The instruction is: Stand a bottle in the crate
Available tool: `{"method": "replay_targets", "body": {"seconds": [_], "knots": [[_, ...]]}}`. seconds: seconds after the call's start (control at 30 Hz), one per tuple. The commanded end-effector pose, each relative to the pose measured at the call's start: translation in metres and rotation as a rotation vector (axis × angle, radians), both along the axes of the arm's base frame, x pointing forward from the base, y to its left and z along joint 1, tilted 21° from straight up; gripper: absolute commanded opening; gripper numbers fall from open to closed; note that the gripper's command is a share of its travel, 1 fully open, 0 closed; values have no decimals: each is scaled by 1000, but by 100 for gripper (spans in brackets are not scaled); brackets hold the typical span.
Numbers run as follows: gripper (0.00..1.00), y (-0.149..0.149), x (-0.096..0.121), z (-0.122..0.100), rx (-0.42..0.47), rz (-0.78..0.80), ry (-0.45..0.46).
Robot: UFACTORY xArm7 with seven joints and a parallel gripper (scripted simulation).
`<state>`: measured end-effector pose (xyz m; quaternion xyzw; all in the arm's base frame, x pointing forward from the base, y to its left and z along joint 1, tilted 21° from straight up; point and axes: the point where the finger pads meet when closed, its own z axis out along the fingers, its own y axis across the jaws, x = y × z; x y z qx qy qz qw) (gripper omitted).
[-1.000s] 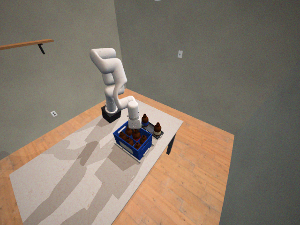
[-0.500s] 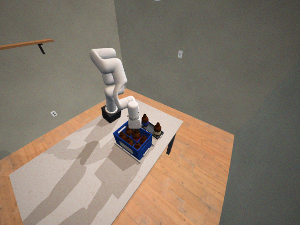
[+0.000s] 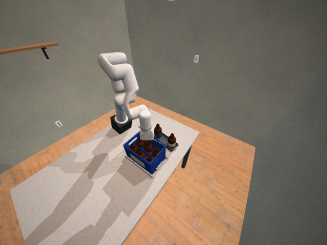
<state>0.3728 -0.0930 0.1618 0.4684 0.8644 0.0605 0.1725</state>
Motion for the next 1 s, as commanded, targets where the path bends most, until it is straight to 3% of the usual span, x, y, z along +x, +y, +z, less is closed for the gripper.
{"method": "replay_targets", "body": {"seconds": [0.0, 0.97], "knots": [[0, 0, 2, 0, -1, 0, -4], [0, -1, 6, -11, -1, 0, -4]]}}
